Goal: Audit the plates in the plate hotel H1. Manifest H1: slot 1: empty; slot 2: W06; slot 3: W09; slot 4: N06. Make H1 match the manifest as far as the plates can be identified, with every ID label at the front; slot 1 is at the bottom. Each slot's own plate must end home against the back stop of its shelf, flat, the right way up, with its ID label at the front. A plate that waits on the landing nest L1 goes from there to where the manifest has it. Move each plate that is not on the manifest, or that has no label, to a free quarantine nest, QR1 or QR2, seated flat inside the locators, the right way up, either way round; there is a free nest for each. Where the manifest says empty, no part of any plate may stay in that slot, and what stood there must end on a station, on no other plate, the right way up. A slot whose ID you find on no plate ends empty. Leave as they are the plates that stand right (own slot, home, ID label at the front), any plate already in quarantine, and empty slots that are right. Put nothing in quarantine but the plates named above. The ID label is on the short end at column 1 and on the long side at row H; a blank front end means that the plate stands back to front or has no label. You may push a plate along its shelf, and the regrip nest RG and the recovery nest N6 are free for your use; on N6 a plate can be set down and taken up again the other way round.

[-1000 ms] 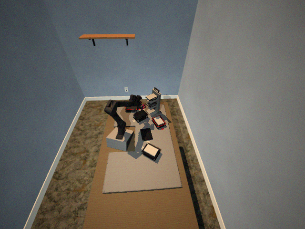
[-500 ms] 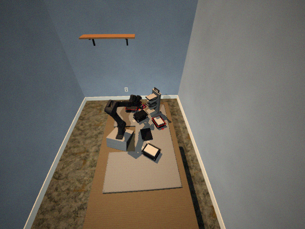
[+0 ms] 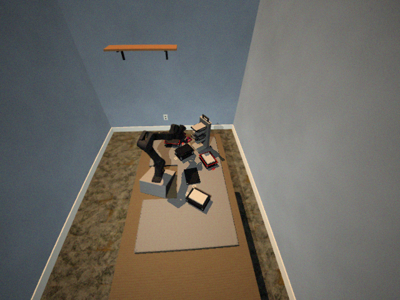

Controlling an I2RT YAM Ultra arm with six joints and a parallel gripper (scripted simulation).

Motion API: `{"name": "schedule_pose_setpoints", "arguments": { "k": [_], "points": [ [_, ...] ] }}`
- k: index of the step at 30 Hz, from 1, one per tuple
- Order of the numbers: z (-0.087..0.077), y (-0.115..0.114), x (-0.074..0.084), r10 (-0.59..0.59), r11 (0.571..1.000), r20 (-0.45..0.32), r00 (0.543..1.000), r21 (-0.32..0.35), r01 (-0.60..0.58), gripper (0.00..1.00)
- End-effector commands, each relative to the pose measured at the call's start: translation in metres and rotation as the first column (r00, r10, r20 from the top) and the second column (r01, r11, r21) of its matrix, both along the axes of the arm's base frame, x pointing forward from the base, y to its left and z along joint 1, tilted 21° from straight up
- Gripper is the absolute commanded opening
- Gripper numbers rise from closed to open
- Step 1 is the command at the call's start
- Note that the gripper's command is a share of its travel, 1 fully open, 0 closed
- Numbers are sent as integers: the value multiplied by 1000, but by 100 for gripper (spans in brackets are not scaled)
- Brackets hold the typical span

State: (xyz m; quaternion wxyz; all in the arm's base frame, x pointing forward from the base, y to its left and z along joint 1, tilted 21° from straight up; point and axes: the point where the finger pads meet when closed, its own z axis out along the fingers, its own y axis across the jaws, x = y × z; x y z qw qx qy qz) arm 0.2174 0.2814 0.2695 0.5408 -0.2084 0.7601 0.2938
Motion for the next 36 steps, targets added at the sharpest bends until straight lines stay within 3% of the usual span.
{"name": "schedule_pose_setpoints", "arguments": {
  "k": [1,30,31,32,36],
  "points": [
    [9,-1,1,-3,1000,13,1000,19,3,100],
    [9,-1,1,-3,1000,13,1000,19,3,100],
    [20,-4,-2,-6,999,28,1000,42,4,100],
    [2,-5,-6,1,1000,7,1000,7,-1,100],
    [-2,-9,-11,0,1000,2,1000,8,0,100]
  ]
}}
